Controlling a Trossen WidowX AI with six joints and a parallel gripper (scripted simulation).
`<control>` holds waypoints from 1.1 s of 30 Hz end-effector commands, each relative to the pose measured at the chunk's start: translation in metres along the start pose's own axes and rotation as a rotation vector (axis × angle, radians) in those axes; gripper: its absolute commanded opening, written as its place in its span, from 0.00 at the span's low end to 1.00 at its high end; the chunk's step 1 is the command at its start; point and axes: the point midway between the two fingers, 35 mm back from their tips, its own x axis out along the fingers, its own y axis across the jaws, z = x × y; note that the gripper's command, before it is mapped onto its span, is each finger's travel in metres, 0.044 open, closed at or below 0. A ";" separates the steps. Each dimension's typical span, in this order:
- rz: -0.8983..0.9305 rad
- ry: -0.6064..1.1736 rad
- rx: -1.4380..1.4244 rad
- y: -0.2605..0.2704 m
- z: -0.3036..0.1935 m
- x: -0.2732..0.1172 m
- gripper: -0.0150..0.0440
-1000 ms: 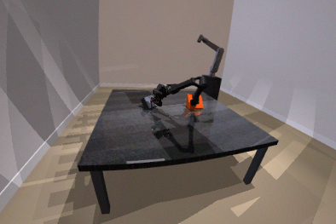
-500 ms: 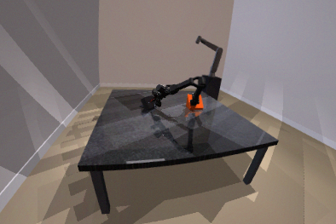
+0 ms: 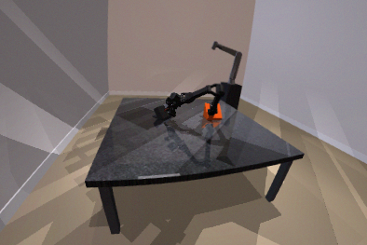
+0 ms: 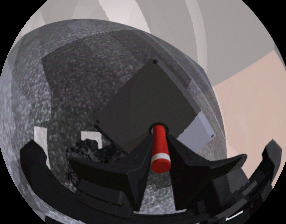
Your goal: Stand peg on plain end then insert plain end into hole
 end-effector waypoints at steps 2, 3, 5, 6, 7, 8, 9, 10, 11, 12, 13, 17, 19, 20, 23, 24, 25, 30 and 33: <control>0.000 -0.001 0.000 0.000 0.000 0.000 0.34; 0.000 -0.001 0.000 0.000 0.000 0.000 0.39; 0.000 -0.001 0.000 0.000 0.000 0.000 0.48; 0.000 -0.001 0.000 0.000 0.000 0.000 0.52; 0.000 -0.001 0.000 0.000 0.000 0.000 0.57; 0.000 -0.001 0.000 0.000 0.000 0.000 0.61; 0.000 -0.001 0.000 0.000 0.000 0.000 0.65; 0.000 -0.001 0.000 0.000 0.000 0.000 0.70; 0.000 -0.001 0.000 0.000 0.000 0.000 0.74; 0.000 -0.001 0.000 0.000 0.000 0.000 0.79; 0.000 -0.001 0.000 0.000 0.000 0.000 0.83; 0.000 -0.001 0.000 0.000 0.001 -0.003 1.00; -0.001 -0.001 0.000 0.000 0.001 -0.006 1.00; -0.001 -0.001 0.001 0.000 0.001 -0.007 1.00; -0.001 -0.001 0.001 0.000 0.002 -0.010 1.00; -0.001 -0.001 0.001 0.000 0.002 -0.012 1.00; -0.001 -0.001 0.001 0.000 0.002 -0.013 1.00; -0.002 -0.001 0.002 0.000 0.003 -0.019 1.00; -0.003 -0.001 0.002 0.000 0.003 -0.023 1.00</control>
